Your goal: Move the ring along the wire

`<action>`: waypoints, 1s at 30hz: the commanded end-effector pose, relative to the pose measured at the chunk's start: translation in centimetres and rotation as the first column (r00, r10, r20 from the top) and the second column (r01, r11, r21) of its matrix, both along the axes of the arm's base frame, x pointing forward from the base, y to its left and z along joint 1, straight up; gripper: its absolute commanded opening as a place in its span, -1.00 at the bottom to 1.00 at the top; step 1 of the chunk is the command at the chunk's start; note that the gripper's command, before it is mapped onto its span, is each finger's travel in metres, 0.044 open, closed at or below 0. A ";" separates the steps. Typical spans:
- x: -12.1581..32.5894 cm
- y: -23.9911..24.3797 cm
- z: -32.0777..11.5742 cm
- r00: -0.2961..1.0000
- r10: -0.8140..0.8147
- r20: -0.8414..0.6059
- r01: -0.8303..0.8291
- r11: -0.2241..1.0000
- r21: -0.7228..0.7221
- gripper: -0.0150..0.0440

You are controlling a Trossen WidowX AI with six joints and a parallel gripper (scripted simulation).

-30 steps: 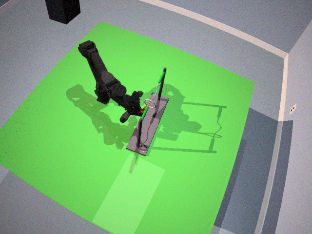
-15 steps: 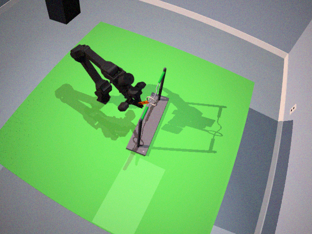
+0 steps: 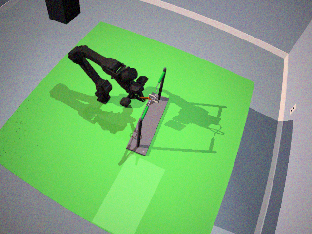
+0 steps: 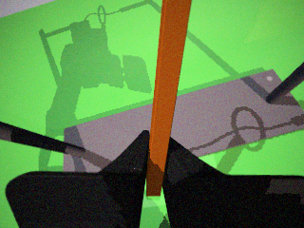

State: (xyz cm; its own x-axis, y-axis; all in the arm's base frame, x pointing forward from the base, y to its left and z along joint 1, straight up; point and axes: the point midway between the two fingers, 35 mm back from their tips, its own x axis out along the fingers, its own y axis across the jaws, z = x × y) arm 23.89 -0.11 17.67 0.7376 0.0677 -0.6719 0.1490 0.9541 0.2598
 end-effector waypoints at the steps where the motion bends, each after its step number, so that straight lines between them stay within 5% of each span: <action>1: 0.1 0.3 0.4 1.000 0.022 0.012 -0.023 0.999 0.029 -1.00; 15: -0.7 -0.1 1.1 0.978 0.210 -0.008 -0.210 0.977 0.031 -1.00; 30: -0.2 -2.9 0.8 0.923 0.384 -0.004 -0.373 0.895 -0.246 -1.00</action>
